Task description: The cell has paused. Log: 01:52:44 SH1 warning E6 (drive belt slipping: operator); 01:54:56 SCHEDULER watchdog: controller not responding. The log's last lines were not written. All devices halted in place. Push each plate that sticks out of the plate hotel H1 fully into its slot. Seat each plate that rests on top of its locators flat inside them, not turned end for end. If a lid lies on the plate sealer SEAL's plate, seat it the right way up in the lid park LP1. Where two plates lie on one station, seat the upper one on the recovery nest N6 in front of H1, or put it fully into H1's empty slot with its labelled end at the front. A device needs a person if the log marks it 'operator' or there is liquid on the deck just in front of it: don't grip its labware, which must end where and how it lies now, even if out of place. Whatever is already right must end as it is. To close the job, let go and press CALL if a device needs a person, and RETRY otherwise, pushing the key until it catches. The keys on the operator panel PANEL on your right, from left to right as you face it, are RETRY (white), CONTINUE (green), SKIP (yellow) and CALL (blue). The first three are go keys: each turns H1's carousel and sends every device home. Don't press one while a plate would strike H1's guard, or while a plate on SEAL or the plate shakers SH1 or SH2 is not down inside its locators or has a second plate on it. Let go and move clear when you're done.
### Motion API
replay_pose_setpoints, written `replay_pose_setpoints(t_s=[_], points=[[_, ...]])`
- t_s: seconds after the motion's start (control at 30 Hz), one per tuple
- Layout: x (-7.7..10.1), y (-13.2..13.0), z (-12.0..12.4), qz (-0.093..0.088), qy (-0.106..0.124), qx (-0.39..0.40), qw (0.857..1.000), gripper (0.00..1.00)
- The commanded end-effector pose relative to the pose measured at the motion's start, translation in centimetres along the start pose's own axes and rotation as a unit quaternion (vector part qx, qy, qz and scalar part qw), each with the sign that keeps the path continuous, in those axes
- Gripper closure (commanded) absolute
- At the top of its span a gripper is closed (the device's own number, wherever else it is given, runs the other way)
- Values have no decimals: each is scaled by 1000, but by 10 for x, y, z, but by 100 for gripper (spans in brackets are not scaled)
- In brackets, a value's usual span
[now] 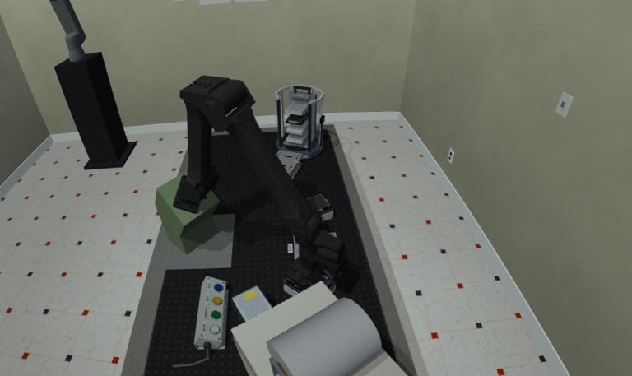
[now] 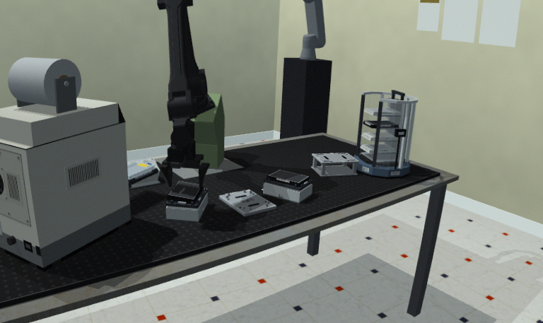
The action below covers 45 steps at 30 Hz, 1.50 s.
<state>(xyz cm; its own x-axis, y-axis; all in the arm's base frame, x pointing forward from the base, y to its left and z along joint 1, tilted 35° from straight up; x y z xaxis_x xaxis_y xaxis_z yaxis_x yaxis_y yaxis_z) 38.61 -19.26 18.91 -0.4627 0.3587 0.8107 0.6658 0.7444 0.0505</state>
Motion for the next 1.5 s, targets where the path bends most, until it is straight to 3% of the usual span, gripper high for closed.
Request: replay_pose_setpoints(t_s=[0.0, 0.37, 1.47], points=[[-16, -3, 6, 3, 9, 6, 1000, 0], [-27, -4, 3, 4, 6, 4, 1000, 0], [-26, -3, 1, 3, 4, 5, 1000, 0]])
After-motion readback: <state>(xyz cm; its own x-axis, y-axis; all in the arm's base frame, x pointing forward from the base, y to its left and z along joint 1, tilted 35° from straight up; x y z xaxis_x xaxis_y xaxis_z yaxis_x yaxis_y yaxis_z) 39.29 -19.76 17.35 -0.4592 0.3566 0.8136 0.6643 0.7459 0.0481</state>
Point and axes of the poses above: the point where the finger pads meet when closed, its own x axis back along the fingers, its own y axis across the jaws, z = x × y, the point moved 7 cm from there along x, back along the fingers, and after that the axes turned 7 degrees about -x, right-handed, at the moved point
